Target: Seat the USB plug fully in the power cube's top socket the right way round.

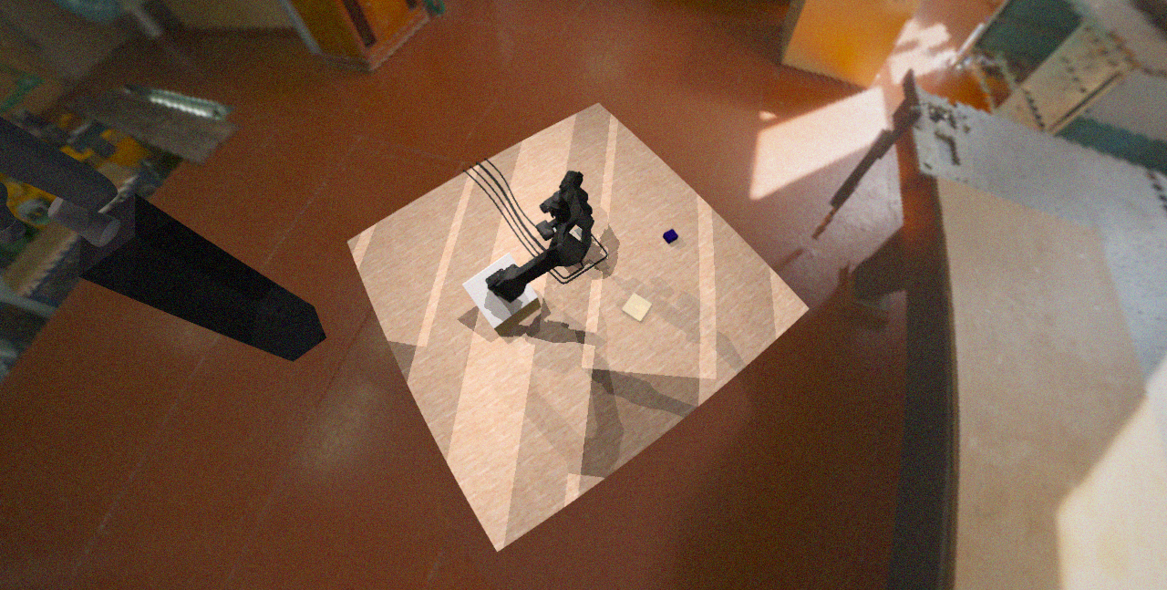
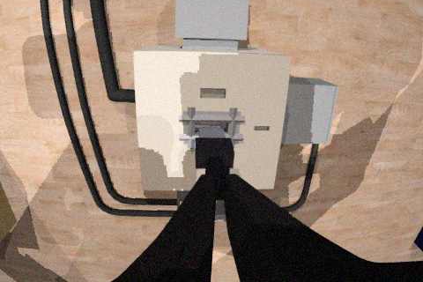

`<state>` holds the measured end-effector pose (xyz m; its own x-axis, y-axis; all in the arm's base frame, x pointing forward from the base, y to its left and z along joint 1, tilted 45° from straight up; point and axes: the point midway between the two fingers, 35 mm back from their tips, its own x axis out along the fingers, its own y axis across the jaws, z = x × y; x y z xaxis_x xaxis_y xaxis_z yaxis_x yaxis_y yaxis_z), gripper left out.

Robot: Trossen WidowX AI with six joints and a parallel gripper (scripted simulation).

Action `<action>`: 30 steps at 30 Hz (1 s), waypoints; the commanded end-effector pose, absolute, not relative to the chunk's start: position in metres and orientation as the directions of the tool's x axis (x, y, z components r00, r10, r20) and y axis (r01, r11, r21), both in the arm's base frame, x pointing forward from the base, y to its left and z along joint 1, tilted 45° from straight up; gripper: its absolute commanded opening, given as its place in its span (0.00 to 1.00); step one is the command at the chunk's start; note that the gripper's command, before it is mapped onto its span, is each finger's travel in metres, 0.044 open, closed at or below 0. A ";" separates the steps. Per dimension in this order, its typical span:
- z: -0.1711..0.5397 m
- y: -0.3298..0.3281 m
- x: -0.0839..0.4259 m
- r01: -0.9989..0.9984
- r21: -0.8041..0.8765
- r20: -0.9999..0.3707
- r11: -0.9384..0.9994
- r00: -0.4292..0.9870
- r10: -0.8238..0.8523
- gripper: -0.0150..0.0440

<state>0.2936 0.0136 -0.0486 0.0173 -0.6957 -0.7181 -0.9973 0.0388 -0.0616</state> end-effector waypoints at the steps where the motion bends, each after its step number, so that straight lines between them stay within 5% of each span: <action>1: -0.047 0.017 0.293 -0.997 -0.063 -0.721 0.041 0.017 -0.693 0.25; 30: -0.035 0.027 0.293 -0.996 -0.072 -0.720 0.050 0.017 -0.694 0.25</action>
